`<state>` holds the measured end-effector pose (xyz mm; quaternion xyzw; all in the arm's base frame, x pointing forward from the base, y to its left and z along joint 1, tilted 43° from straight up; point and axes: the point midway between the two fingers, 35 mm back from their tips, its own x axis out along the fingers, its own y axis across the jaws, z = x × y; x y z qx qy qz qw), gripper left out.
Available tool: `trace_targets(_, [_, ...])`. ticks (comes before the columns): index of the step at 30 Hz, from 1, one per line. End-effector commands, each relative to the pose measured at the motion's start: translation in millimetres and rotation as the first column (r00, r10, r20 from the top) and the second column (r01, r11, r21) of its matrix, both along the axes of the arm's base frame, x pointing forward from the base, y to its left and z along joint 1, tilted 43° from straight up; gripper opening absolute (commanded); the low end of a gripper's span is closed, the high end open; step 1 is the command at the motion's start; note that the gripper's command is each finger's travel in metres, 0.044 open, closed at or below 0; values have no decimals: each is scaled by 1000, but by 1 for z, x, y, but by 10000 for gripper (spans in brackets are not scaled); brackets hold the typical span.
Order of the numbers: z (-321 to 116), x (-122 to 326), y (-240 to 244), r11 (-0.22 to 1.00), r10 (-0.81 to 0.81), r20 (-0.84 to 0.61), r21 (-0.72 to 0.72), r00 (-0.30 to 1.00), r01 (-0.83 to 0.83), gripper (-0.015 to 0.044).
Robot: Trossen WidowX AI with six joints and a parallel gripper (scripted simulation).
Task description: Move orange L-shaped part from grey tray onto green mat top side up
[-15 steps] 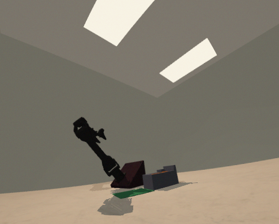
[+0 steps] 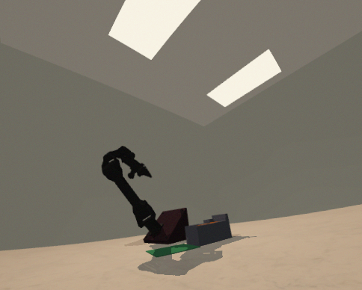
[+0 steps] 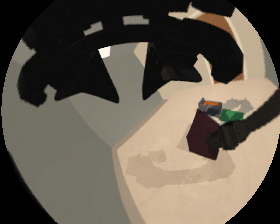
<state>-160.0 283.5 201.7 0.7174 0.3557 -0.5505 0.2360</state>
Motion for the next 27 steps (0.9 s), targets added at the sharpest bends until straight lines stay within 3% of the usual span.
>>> trace_targets(1, [-25, 60, 30, 869, -495, 4, 5, 869, 495, 180])
trace_targets(8, [-45, 129, 50, 488, -872, -19, 53, 490, 871, 180])
trace_targets(14, [-65, 190, 55, 51, -997, -53, 97, 57, 994, 180])
trace_targets(19, [-83, 241, 48, -313, -949, -86, 125, -303, 942, 180])
trace_targets(23, [-98, 286, 35, -627, -779, -143, 181, -610, 758, 180])
trace_targets(27, [-110, 323, 20, -825, -561, -213, 218, -800, 521, 180])
